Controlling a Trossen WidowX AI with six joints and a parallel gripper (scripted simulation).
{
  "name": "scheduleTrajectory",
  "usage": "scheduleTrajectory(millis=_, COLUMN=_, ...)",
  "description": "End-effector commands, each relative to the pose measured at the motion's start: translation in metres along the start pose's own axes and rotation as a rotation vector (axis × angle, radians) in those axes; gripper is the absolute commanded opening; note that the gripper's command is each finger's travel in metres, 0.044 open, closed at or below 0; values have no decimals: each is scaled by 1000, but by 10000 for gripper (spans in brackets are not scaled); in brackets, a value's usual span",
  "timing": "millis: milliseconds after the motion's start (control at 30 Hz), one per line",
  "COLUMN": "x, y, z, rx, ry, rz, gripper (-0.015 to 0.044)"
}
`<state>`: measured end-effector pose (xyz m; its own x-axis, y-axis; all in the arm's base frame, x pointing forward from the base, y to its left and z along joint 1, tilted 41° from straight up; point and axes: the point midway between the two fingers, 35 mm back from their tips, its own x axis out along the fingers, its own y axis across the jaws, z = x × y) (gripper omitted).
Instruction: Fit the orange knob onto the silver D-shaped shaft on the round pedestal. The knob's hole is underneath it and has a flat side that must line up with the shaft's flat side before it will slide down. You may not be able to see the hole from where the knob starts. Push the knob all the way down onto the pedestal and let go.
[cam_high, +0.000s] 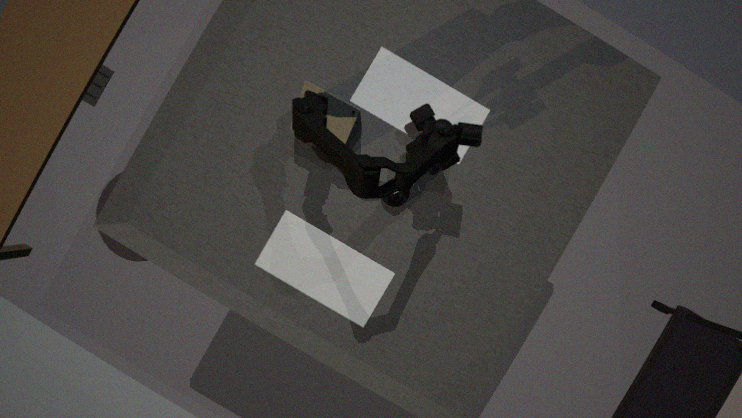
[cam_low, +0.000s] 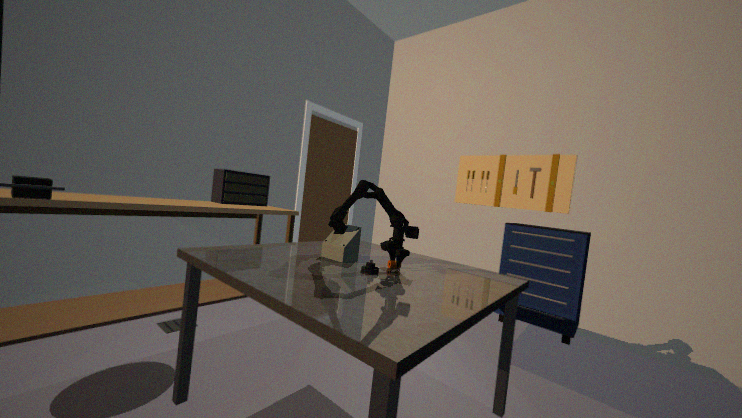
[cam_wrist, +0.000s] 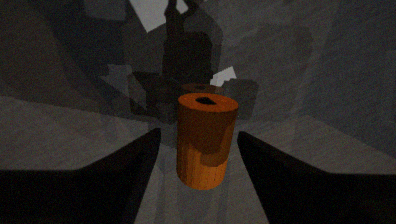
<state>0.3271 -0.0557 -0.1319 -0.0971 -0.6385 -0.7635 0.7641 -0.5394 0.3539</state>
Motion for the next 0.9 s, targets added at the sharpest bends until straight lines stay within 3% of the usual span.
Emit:
scheduleTrajectory(millis=0, x=0, y=0, z=0, rx=1, ry=0, rz=0, gripper=391)
scheduleTrajectory(millis=67, x=0, y=0, z=0, rx=1, ry=0, rz=0, gripper=440)
scheduleTrajectory(millis=267, x=-4, y=0, z=0, rx=1, ry=0, rz=-1, gripper=440)
scheduleTrajectory(millis=433, x=-60, y=0, z=-1, rx=0, ry=2, rz=-2, gripper=440)
scheduleTrajectory(millis=767, x=-60, y=0, z=-1, rx=0, ry=2, rz=-2, gripper=440)
scheduleTrajectory(millis=867, x=-61, y=0, z=-1, rx=-144, ry=3, rz=-1, gripper=440)
